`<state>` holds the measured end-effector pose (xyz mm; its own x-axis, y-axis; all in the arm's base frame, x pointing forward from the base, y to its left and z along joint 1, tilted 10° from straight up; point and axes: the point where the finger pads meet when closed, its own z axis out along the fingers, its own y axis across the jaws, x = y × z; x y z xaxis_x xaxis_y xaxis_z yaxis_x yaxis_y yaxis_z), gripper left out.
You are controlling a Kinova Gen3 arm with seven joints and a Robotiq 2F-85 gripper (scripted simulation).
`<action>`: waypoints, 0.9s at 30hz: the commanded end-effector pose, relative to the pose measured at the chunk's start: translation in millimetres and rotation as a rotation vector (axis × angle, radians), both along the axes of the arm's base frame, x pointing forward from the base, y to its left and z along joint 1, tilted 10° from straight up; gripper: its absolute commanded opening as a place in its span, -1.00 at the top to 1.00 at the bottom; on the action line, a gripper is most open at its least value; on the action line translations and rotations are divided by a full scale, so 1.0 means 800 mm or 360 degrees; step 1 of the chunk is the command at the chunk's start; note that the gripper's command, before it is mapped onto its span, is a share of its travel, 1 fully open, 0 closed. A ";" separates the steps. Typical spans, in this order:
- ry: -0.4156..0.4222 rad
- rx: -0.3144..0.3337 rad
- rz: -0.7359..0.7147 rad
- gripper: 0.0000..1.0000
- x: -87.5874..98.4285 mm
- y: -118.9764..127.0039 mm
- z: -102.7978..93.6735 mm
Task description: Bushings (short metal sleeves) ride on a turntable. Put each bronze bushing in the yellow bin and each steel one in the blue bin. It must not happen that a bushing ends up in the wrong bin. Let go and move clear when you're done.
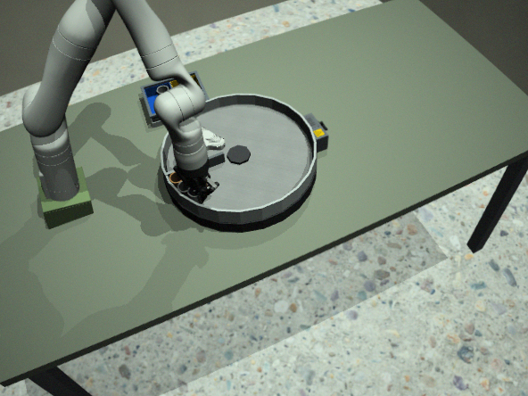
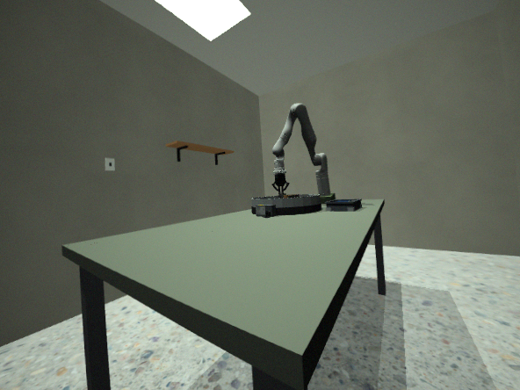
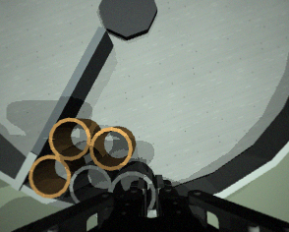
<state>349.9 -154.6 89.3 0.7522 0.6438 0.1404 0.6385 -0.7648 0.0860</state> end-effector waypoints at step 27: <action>-0.0003 -0.0001 0.0000 1.00 -0.002 -0.001 0.012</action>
